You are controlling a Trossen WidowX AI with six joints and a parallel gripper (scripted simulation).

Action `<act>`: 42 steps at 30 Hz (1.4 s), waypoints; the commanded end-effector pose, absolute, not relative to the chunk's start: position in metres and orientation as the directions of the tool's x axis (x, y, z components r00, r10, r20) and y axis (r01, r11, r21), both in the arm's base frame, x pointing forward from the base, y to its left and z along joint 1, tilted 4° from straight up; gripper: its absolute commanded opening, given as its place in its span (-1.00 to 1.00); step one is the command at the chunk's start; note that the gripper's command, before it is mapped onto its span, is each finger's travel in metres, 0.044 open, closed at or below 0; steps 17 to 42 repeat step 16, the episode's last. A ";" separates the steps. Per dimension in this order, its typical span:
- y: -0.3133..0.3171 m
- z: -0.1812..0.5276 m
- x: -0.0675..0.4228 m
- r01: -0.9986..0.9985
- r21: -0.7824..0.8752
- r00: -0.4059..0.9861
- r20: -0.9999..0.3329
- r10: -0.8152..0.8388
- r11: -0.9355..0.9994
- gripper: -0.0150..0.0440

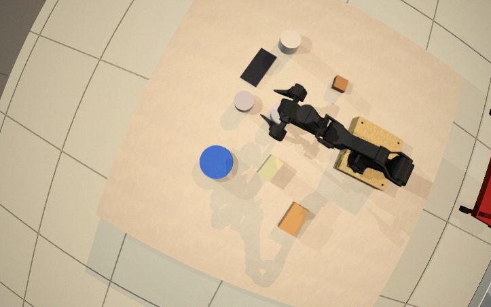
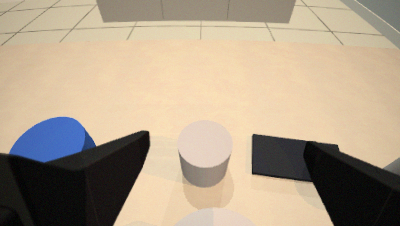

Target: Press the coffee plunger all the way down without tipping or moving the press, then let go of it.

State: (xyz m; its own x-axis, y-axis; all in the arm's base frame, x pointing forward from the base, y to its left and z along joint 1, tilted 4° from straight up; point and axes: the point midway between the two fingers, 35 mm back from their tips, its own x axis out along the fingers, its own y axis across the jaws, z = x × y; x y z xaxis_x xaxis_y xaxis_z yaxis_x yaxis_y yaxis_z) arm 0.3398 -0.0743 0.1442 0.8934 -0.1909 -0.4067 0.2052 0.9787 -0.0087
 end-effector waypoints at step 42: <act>-0.063 0.201 0.282 0.213 0.004 0.888 -0.418 -0.192 0.977 1.00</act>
